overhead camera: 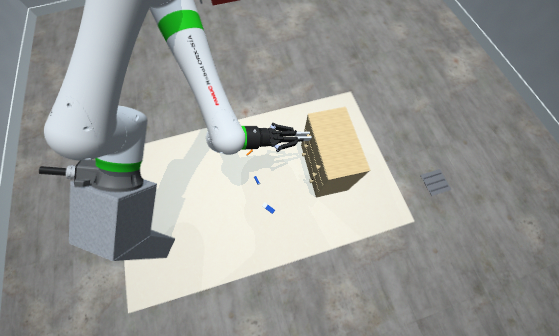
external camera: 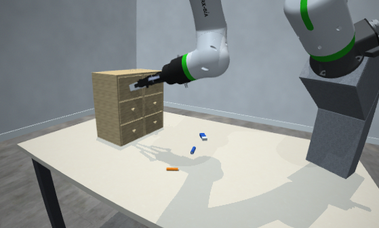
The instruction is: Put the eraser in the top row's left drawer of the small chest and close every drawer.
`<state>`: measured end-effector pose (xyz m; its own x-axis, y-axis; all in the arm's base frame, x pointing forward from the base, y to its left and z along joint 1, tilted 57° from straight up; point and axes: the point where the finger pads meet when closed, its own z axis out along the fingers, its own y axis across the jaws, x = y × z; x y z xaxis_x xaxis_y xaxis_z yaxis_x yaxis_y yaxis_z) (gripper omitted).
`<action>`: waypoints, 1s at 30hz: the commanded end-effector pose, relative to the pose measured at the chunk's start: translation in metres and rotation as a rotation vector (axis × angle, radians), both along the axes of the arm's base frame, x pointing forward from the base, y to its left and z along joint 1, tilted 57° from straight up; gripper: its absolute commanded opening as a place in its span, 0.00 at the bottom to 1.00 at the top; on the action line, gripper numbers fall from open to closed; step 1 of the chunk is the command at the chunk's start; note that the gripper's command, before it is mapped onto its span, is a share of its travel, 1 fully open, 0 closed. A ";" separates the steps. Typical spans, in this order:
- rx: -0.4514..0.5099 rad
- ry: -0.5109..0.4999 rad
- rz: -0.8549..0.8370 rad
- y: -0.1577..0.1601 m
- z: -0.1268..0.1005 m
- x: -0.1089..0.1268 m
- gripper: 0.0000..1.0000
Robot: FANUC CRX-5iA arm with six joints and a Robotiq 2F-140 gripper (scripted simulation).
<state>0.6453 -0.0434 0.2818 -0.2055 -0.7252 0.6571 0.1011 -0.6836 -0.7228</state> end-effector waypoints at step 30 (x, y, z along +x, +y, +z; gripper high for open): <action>0.000 0.000 0.000 0.001 -0.002 -0.004 0.08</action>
